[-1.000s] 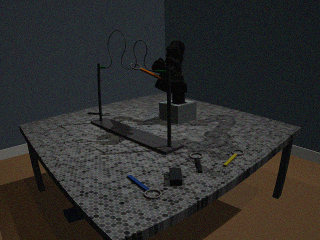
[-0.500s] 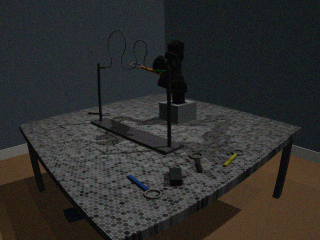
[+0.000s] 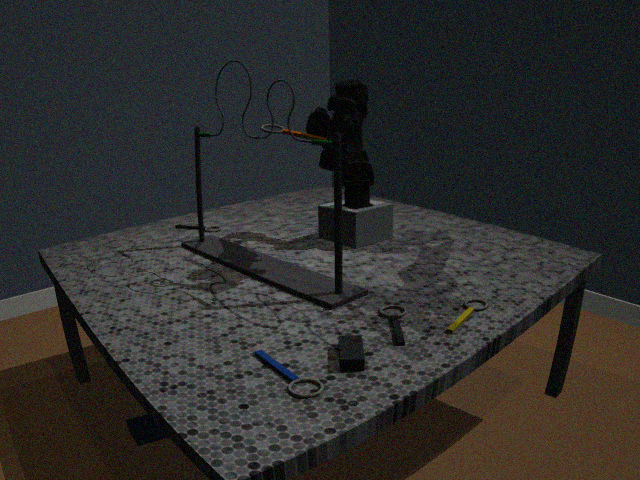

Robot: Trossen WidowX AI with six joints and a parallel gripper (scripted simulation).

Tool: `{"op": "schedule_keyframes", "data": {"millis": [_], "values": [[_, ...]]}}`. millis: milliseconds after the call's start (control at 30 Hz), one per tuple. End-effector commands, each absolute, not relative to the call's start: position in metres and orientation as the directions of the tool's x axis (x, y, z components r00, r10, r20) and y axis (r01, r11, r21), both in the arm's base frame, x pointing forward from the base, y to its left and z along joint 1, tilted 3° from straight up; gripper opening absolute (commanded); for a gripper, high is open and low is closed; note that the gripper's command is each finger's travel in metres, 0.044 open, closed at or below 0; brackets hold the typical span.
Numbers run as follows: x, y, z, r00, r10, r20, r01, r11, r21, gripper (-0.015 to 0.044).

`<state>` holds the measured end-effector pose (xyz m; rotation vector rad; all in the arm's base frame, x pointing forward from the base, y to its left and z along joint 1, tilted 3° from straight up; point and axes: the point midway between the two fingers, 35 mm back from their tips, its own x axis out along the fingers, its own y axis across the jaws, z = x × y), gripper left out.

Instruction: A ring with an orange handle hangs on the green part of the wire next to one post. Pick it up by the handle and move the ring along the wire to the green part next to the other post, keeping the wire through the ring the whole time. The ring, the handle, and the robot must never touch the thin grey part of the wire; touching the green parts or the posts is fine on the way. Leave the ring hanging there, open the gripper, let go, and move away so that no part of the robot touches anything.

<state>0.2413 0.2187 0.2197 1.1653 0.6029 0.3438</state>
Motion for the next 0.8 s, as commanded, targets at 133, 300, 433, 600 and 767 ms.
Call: {"op": "schedule_keyframes", "data": {"millis": [133, 300, 433, 600, 767], "values": [[0.241, 0.223, 0.237, 0.792, 0.570, -0.217, 0.050, 0.293, 0.955, -0.0150], [0.241, 0.224, 0.243, 0.791, 0.578, -0.200, 0.055, 0.258, 0.965, -0.0150], [0.241, 0.225, 0.247, 0.791, 0.583, -0.187, 0.059, 0.231, 0.971, -0.0150], [0.240, 0.225, 0.253, 0.790, 0.589, -0.170, 0.064, 0.196, 0.979, -0.0150], [0.240, 0.226, 0.259, 0.789, 0.595, -0.153, 0.069, 0.161, 0.985, -0.0150]]}}
